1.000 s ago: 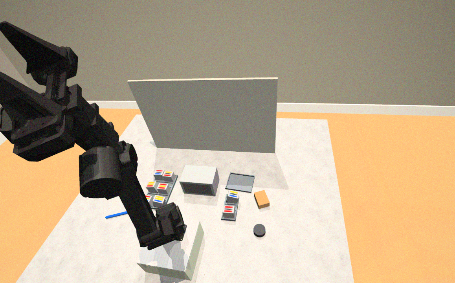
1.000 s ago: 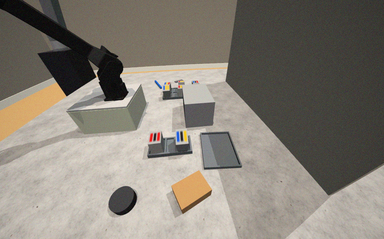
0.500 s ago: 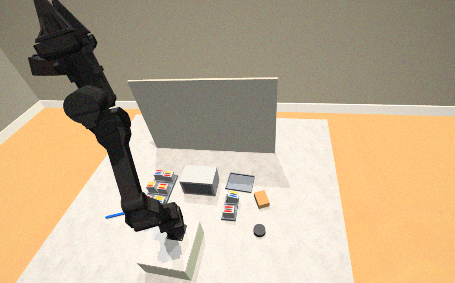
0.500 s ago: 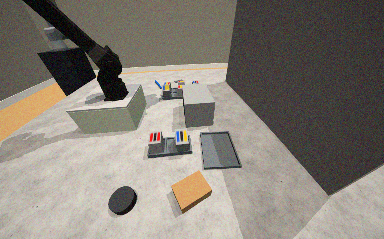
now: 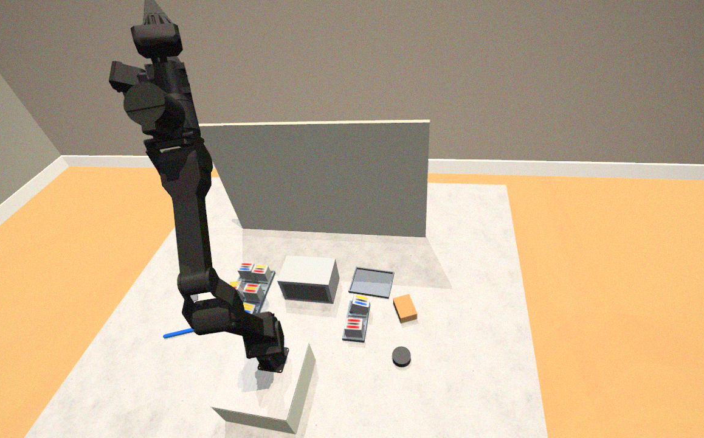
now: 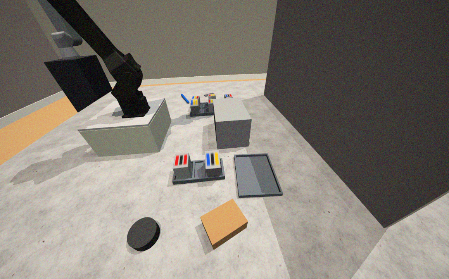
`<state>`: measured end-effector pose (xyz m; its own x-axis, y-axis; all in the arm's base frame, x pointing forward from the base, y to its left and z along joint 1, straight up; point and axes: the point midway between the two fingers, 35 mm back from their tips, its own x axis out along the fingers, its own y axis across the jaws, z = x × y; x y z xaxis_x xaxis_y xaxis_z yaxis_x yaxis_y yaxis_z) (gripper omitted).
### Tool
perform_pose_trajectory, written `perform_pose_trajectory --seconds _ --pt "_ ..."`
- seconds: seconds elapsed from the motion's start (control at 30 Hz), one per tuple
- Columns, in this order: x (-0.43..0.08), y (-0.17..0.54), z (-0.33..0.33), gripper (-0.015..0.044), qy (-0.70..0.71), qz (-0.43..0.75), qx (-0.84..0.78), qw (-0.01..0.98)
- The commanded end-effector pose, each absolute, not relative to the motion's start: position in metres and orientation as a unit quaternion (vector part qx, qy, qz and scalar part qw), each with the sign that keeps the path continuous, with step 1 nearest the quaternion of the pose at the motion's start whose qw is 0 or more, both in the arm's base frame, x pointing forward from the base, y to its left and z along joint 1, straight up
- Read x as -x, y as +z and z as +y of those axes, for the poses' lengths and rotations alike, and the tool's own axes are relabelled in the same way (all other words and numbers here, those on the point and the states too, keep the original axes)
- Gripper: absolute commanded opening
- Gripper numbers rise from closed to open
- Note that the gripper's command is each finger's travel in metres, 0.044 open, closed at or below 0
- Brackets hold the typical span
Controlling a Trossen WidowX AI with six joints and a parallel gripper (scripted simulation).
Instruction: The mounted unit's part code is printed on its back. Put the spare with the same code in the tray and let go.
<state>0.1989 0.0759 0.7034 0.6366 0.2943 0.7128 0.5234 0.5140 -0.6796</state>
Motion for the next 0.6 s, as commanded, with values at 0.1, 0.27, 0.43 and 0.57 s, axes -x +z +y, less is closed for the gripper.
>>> perform_pose_trajectory --seconds 0.1,0.27,0.43,0.57 --pt "-0.274 0.649 0.088 0.0440 0.000 -0.323 0.495 0.807" --pt "-0.323 0.607 0.086 0.0440 0.039 -0.246 0.456 0.854" --pt "-0.373 0.546 0.084 0.0440 0.089 -0.129 0.418 0.895" --pt "-0.407 0.486 0.078 0.0440 0.120 -0.018 0.376 0.918"
